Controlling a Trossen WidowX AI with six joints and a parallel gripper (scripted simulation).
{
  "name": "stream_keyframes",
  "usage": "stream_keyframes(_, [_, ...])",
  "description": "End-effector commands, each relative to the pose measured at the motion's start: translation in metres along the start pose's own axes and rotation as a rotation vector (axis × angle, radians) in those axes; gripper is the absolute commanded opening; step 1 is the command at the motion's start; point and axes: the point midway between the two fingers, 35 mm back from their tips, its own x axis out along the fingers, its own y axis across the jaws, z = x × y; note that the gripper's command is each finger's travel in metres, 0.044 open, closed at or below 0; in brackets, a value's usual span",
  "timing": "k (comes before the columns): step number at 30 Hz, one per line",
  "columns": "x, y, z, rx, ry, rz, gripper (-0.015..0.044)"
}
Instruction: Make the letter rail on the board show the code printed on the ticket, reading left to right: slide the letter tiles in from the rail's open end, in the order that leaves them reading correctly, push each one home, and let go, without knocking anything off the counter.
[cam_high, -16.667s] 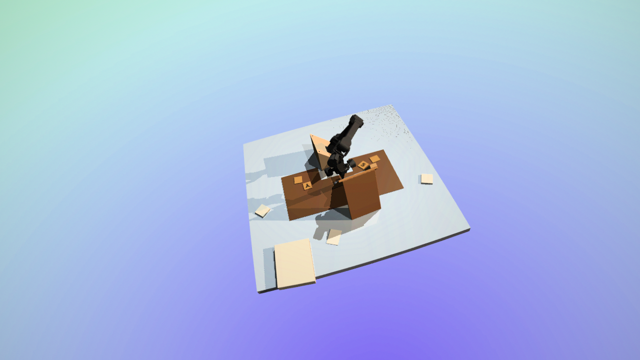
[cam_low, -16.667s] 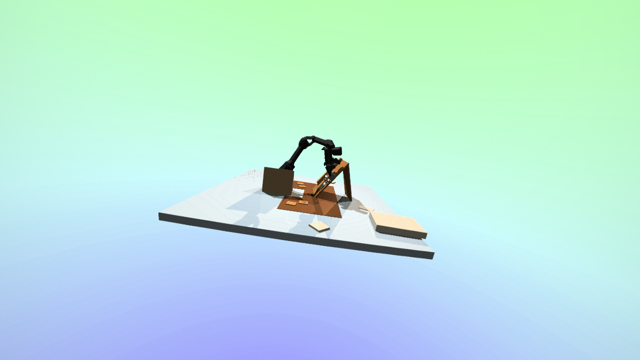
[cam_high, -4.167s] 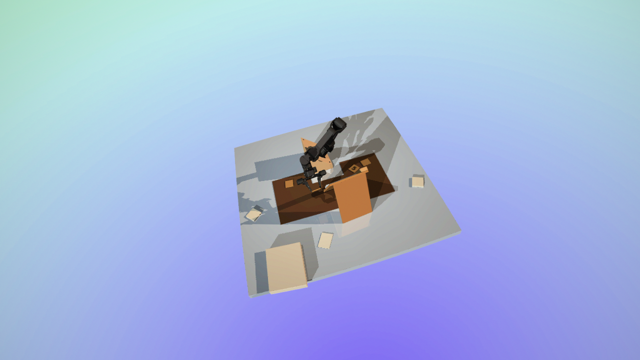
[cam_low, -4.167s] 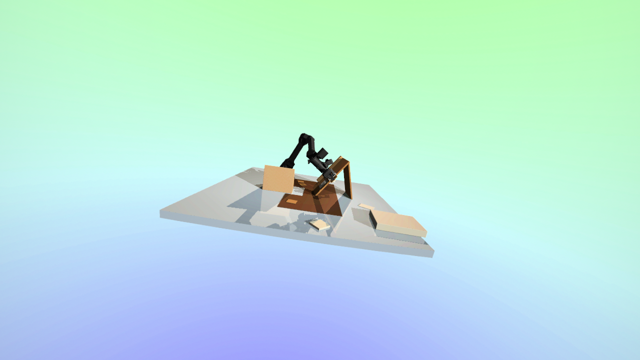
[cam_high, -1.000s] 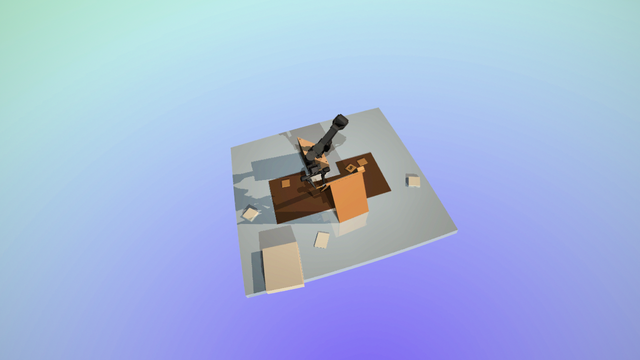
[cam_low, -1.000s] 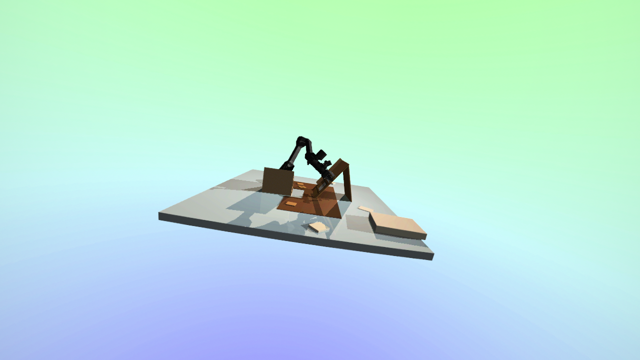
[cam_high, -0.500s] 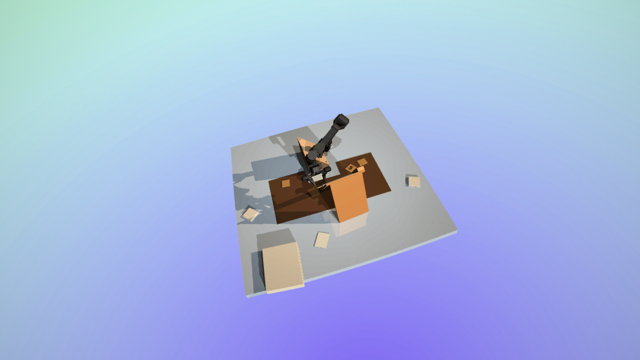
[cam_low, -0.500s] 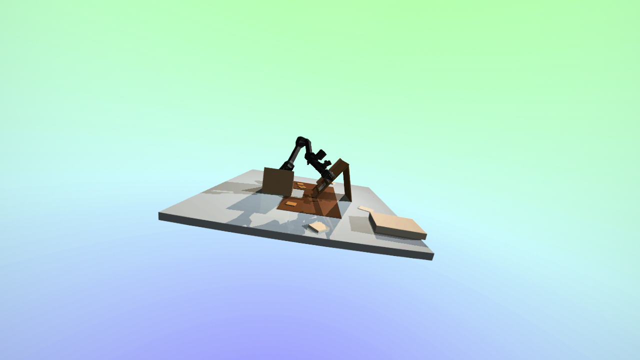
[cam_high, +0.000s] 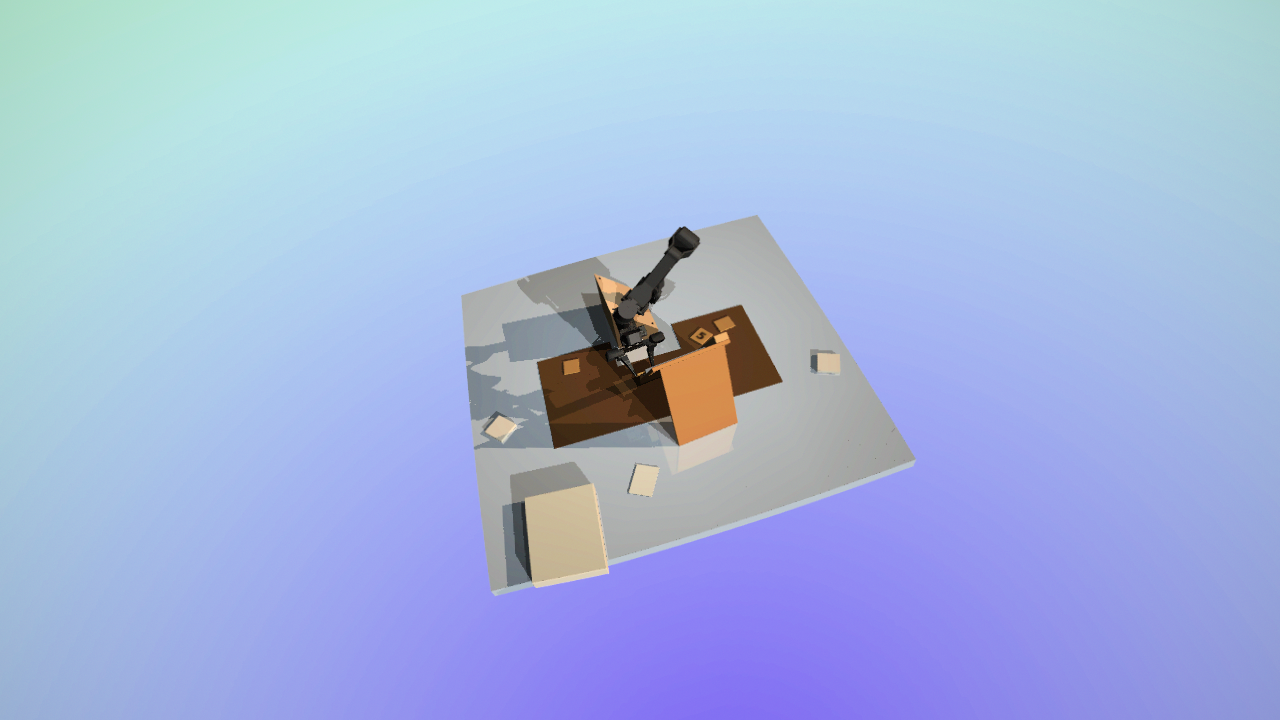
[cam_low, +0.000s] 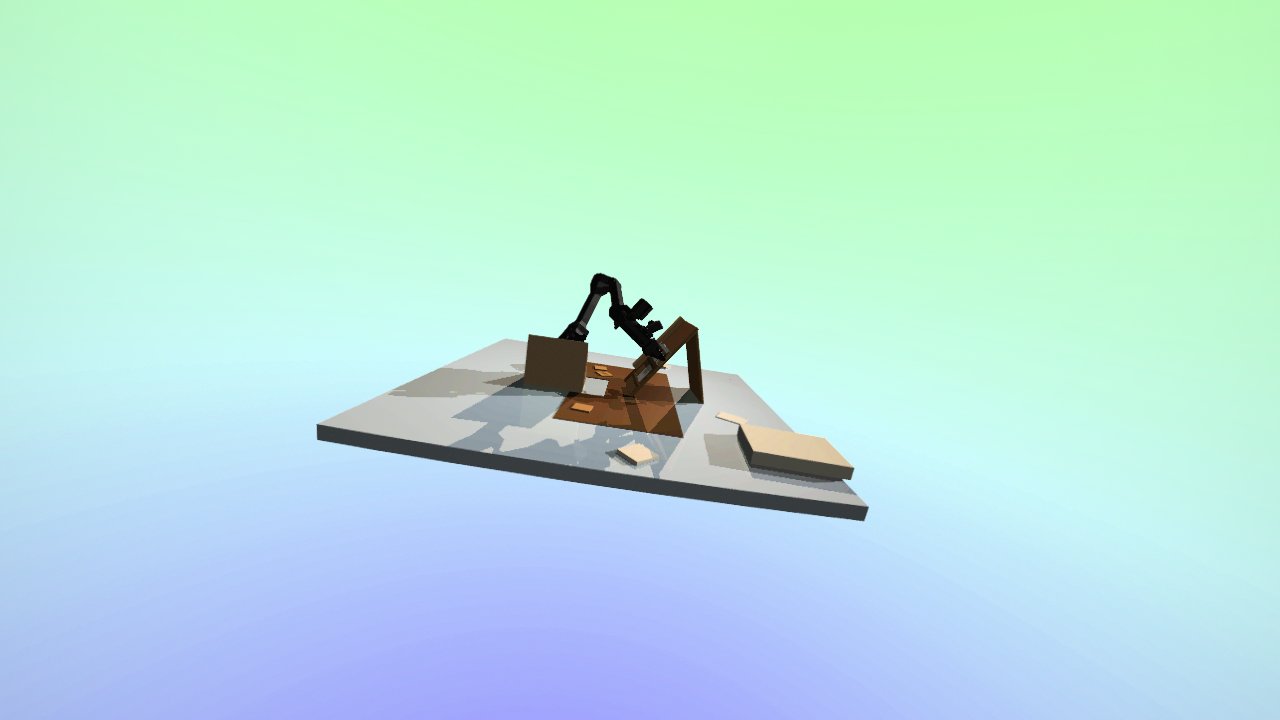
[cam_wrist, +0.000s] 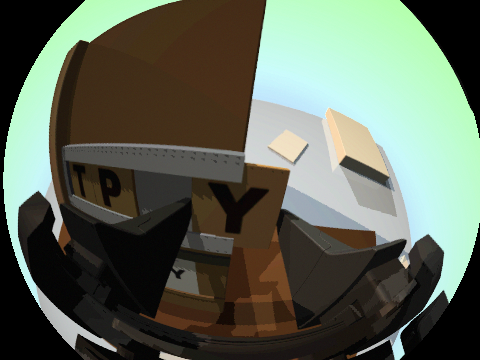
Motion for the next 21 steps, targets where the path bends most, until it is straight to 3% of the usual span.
stream_keyframes(1, [0.0,0.002,0.001,-0.002,-0.004,-0.005,0.0])
stream_keyframes(21, [0.0,0.012,0.002,-0.002,-0.004,-0.004,0.0])
